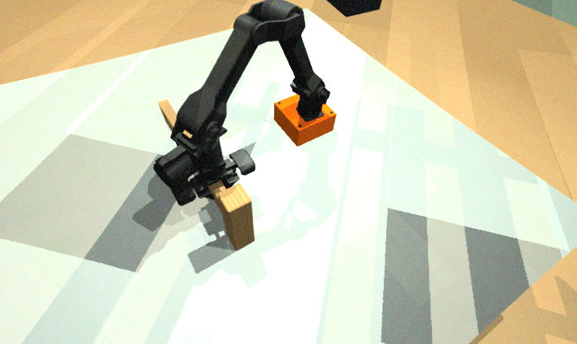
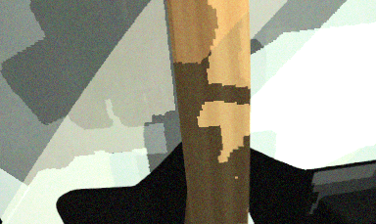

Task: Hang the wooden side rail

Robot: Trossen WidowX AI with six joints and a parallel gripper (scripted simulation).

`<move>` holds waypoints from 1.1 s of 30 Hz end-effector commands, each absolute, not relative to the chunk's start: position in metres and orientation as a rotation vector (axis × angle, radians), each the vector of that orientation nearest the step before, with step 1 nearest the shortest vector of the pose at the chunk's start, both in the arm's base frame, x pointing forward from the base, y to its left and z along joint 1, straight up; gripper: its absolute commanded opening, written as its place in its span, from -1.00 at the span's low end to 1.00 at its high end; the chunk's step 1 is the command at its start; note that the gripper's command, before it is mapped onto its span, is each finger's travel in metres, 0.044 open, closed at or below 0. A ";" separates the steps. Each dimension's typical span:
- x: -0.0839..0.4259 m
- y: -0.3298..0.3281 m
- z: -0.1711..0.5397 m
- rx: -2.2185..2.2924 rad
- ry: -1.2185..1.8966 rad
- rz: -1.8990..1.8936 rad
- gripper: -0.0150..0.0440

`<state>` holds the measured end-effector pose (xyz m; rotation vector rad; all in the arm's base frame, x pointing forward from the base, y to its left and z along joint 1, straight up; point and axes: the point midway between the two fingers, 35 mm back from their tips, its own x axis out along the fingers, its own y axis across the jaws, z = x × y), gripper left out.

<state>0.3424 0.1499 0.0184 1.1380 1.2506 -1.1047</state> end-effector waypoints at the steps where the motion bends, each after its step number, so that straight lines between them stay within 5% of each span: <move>1: 0.346 0.152 0.022 1.150 1.245 -1.096 -0.49; 33: 0.345 0.155 0.021 1.150 1.245 -1.096 -0.49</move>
